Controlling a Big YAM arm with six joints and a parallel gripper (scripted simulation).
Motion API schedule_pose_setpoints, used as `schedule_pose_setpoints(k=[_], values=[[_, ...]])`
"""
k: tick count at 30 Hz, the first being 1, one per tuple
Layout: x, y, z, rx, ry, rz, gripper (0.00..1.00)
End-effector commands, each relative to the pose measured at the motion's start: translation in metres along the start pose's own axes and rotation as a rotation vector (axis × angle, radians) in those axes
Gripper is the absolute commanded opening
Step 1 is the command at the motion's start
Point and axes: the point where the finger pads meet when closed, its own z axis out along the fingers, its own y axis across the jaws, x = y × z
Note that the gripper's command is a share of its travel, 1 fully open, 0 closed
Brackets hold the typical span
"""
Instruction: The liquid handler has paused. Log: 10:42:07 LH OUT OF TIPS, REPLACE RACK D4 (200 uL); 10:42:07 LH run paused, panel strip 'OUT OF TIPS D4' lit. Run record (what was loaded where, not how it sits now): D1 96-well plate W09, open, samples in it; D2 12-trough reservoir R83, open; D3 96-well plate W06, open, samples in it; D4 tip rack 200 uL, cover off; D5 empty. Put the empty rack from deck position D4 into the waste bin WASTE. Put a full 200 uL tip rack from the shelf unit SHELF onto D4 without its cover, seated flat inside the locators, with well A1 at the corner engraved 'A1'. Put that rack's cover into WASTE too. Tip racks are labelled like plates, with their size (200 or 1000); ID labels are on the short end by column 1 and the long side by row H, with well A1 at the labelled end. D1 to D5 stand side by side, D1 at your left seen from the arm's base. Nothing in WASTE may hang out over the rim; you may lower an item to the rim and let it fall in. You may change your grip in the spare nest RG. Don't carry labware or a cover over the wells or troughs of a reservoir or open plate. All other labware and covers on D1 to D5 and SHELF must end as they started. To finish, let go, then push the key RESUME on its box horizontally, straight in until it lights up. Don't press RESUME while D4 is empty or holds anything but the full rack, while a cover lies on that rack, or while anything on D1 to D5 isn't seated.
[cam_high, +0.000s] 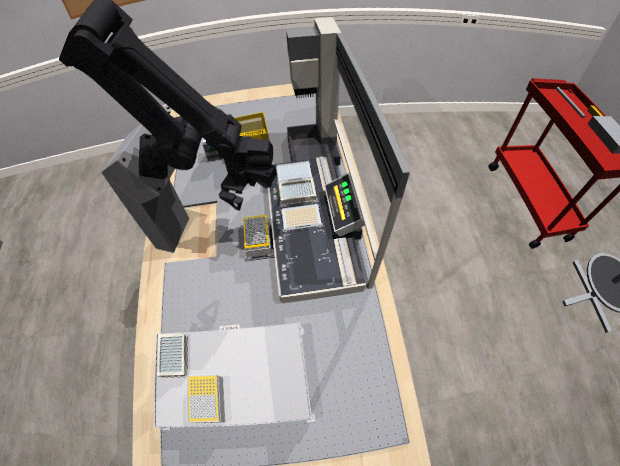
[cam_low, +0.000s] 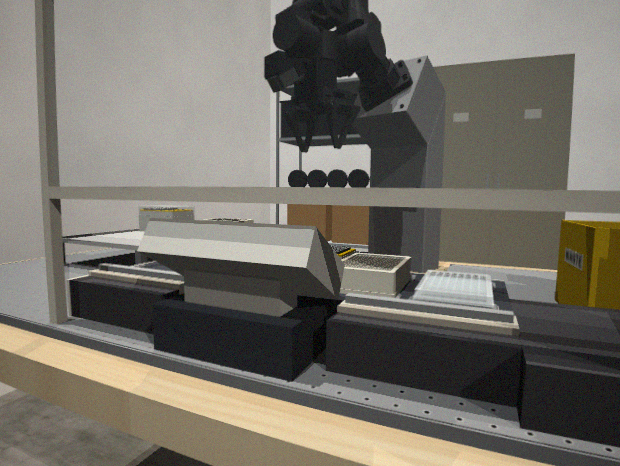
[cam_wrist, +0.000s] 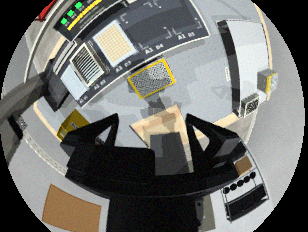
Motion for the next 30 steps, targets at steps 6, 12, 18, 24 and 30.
schedule_pose_setpoints(k=[6,12,18,24,30], values=[[-0.0022,-0.0024,-0.0007,0.004,-0.004,-0.197,1.0],[-0.0022,-0.0023,-0.0007,0.005,-0.004,-0.317,1.0],[-0.0022,-0.0024,-0.0007,0.005,-0.004,-0.397,1.0],[0.0007,-0.0035,-0.001,0.005,-0.004,-0.456,1.0],[0.0012,-0.0036,-0.0005,0.005,-0.001,-0.577,1.0]])
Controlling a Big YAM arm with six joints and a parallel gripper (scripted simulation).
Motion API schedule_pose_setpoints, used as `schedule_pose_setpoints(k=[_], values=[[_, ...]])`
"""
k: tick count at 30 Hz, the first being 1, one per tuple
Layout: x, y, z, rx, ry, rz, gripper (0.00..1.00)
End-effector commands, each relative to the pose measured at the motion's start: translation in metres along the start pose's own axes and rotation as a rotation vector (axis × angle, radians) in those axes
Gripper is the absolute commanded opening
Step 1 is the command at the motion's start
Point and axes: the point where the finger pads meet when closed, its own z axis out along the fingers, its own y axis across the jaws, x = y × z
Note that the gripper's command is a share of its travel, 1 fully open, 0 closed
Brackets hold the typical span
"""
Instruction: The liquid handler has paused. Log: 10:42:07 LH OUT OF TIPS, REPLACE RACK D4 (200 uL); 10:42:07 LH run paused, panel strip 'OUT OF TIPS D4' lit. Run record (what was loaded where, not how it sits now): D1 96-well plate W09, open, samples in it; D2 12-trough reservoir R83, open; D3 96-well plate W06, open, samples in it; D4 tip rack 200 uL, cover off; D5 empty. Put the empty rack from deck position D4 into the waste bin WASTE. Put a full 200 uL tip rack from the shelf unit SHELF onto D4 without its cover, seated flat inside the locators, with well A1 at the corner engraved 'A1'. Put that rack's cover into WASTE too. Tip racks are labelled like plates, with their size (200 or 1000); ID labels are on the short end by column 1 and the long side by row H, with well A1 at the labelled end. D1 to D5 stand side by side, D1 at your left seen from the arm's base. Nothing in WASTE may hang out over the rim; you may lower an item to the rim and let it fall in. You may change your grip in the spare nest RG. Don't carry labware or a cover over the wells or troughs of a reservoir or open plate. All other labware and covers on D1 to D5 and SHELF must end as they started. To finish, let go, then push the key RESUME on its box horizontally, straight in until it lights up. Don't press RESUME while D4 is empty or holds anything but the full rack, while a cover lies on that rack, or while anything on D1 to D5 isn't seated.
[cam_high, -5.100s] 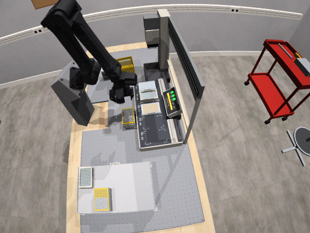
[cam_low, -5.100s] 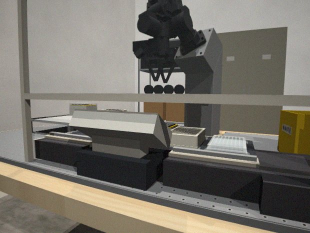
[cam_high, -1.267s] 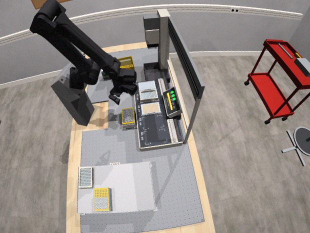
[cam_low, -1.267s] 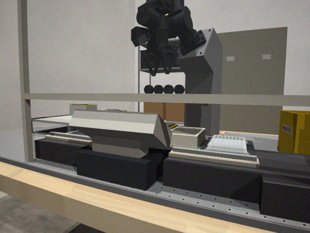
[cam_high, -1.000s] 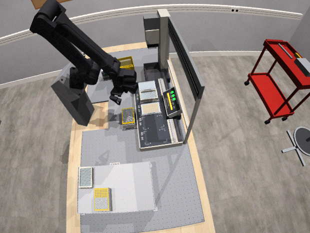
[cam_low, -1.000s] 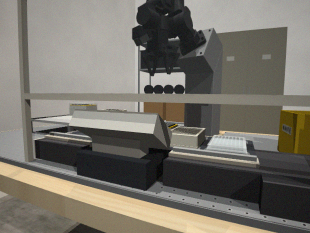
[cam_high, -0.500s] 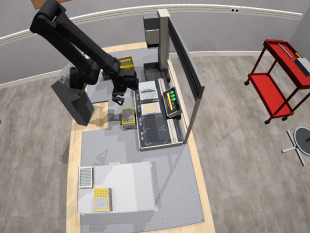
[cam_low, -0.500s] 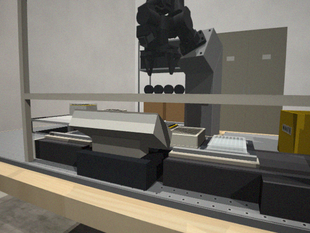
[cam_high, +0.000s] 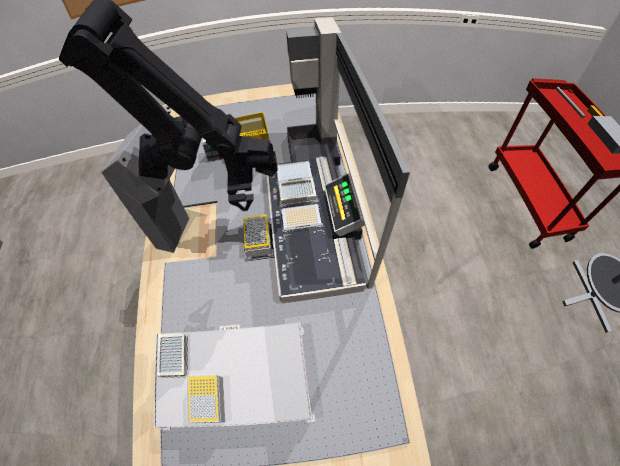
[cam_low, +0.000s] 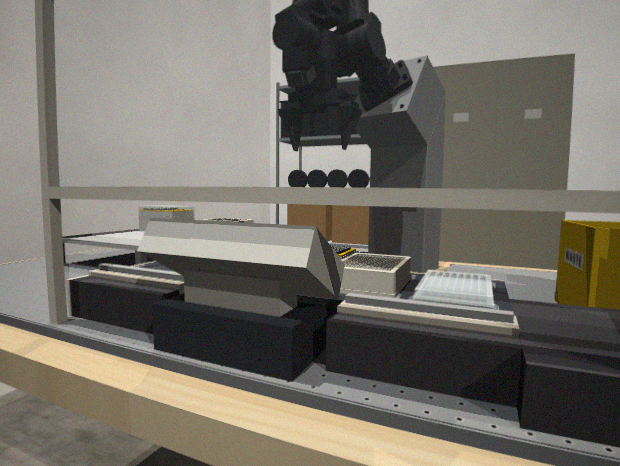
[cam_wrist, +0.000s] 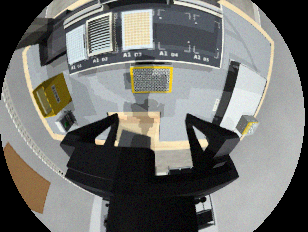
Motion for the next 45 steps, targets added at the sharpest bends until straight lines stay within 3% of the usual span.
schedule_pose_setpoints(k=[1,33,45], values=[[0.0031,-0.0014,-0.0001,0.001,0.002,-0.089,1.0],[0.0032,-0.0014,0.0,0.0,0.002,-0.668,1.0],[0.0029,-0.0008,-0.0001,-0.001,0.001,-0.67,1.0]])
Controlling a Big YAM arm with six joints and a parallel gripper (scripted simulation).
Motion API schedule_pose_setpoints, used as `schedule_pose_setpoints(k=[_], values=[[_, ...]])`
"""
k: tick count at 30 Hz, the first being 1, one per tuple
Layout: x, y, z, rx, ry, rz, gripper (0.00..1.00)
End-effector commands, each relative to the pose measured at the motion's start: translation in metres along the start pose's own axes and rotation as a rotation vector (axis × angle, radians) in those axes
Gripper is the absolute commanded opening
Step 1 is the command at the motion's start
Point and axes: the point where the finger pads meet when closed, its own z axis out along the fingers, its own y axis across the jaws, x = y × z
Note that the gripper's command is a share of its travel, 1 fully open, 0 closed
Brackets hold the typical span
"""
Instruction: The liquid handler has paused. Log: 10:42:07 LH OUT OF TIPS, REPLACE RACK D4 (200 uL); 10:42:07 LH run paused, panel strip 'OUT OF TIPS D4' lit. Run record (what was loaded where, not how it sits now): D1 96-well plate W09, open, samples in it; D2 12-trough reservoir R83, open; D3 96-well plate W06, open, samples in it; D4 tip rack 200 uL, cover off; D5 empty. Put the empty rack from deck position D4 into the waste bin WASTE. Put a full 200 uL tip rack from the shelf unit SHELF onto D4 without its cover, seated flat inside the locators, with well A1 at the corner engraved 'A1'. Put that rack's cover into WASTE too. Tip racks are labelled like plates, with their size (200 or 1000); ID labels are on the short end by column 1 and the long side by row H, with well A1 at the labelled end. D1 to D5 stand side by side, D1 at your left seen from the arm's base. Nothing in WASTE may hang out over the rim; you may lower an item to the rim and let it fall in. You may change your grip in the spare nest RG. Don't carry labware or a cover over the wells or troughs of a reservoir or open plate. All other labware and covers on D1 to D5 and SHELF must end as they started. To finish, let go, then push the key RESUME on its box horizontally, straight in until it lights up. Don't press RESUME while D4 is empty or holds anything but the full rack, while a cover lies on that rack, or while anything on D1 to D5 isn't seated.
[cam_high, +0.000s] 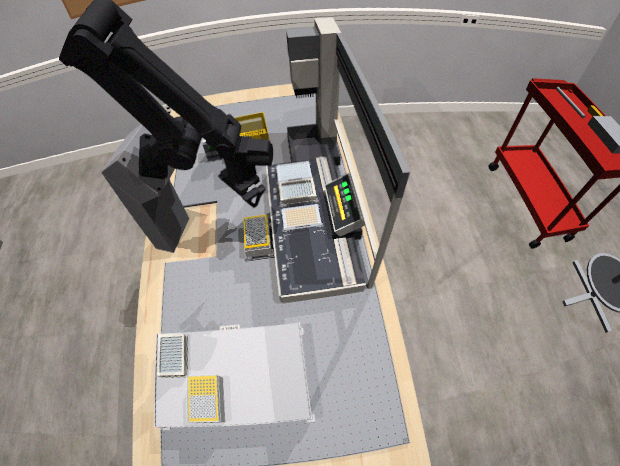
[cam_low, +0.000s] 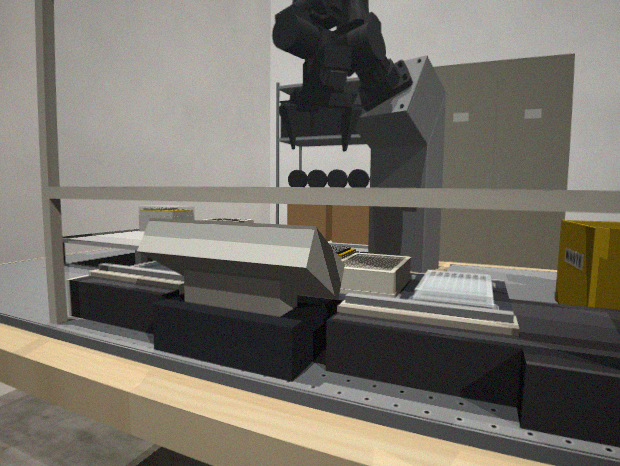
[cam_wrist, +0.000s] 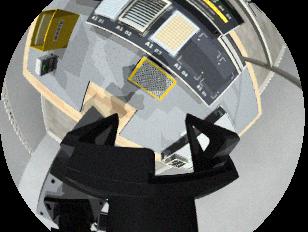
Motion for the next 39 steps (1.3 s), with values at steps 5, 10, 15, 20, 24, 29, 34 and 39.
schedule_pose_setpoints(k=[5,10,15,20,24,29,34,39], values=[[0.0031,0.0009,-0.0001,0.001,0.003,-0.017,1.0],[0.0031,0.0008,-0.0001,0.001,0.003,-0.017,1.0],[0.0031,0.0008,-0.0001,0.001,0.003,-0.017,1.0],[0.0031,0.0008,-0.0001,0.001,0.003,-0.017,1.0],[0.0048,0.0015,-0.0006,0.002,0.004,-0.036,1.0],[0.002,0.0001,-0.0008,0.003,-0.002,-0.117,1.0],[0.0019,0.0002,-0.0008,0.003,-0.002,-0.218,1.0],[0.0019,0.0002,-0.0008,0.003,-0.002,-0.318,1.0]])
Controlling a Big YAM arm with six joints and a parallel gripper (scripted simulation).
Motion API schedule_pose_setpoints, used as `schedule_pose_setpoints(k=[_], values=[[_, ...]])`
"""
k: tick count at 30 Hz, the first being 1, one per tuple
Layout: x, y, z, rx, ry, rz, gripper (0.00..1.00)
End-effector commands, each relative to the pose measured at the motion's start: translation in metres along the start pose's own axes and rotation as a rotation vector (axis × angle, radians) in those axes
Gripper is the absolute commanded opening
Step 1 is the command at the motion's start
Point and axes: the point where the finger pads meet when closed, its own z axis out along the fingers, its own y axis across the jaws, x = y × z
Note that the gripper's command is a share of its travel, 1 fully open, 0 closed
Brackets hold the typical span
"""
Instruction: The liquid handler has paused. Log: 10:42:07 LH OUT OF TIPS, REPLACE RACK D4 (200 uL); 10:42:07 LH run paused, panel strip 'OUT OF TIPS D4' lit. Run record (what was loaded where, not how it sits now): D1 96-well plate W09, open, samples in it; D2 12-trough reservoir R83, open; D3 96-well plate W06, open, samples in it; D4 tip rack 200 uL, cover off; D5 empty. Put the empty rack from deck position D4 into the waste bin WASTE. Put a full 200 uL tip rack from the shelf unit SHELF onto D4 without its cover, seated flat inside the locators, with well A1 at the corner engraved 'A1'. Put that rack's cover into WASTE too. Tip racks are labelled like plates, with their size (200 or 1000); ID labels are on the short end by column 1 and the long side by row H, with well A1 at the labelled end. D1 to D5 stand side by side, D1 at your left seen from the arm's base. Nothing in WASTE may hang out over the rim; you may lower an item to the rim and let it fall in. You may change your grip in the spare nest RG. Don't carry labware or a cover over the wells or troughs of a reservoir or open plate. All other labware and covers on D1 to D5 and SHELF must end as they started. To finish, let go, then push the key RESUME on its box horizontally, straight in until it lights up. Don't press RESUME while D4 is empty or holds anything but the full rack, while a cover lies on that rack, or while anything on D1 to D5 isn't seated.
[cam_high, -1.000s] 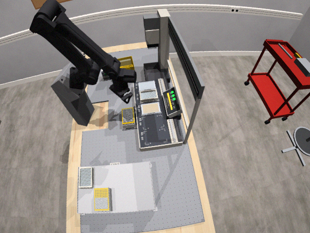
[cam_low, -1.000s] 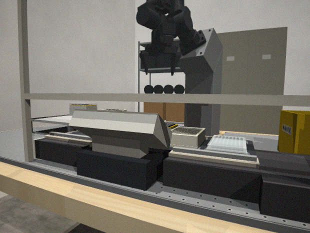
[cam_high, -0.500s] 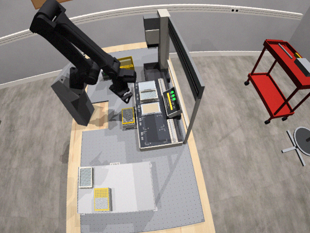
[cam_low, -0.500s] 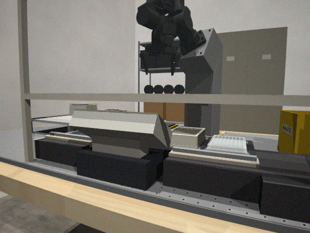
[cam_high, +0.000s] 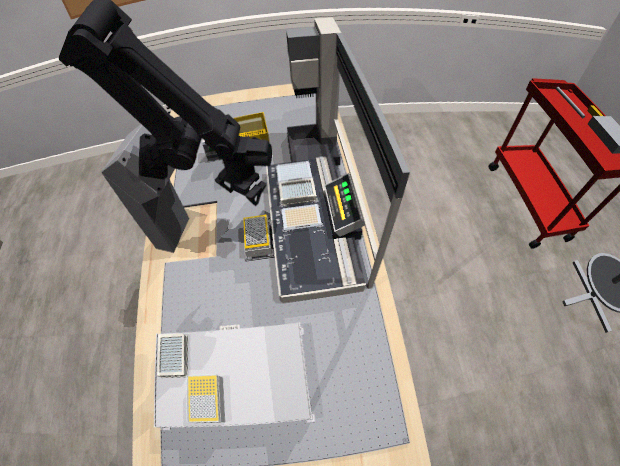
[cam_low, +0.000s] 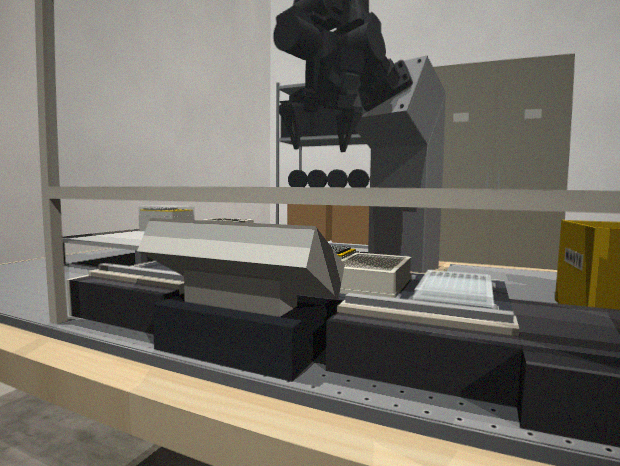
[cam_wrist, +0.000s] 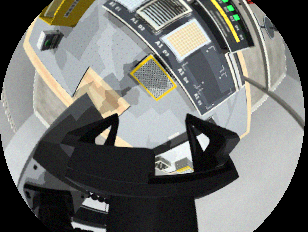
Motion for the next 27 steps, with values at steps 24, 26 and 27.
schedule_pose_setpoints(k=[24,26,27], values=[[-0.0002,-0.0023,-0.0014,0.006,-0.003,-0.496,1.0],[-0.0003,-0.0023,-0.0014,0.006,-0.003,-0.535,1.0],[-0.0002,-0.0023,-0.0014,0.006,-0.003,-0.534,1.0]])
